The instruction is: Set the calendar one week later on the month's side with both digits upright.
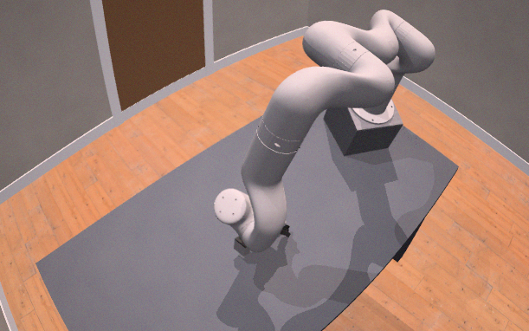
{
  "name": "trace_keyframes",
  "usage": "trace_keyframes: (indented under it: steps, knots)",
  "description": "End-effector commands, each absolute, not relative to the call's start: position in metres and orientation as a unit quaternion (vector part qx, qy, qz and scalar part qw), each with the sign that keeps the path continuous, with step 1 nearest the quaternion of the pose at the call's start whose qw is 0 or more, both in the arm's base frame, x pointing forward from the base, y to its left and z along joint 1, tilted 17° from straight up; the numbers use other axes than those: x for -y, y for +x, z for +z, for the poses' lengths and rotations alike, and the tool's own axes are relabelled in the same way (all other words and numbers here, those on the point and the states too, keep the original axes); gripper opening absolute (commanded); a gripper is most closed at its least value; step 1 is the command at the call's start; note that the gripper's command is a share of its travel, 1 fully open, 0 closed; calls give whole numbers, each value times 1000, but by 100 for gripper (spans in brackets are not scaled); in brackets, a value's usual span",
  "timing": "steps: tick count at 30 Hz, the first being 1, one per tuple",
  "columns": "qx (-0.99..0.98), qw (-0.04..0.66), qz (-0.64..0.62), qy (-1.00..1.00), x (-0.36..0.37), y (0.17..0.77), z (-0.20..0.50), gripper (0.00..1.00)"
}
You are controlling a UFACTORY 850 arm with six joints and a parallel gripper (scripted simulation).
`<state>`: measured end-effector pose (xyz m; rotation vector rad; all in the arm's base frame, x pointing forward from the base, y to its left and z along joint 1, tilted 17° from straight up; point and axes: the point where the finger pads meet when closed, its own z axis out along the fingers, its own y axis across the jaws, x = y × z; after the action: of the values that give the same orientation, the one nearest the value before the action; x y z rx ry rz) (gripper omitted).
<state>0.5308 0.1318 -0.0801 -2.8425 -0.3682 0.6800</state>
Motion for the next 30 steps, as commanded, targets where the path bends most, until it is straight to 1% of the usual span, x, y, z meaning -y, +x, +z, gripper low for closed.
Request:
trace_keyframes:
  steps: [1,11,30]
  knots:
    - [124,98,229,-960,-132,532,-79,69]
    - [124,98,229,-960,-130,531,-73,69]
    - [124,98,229,-960,-116,525,-22,69]
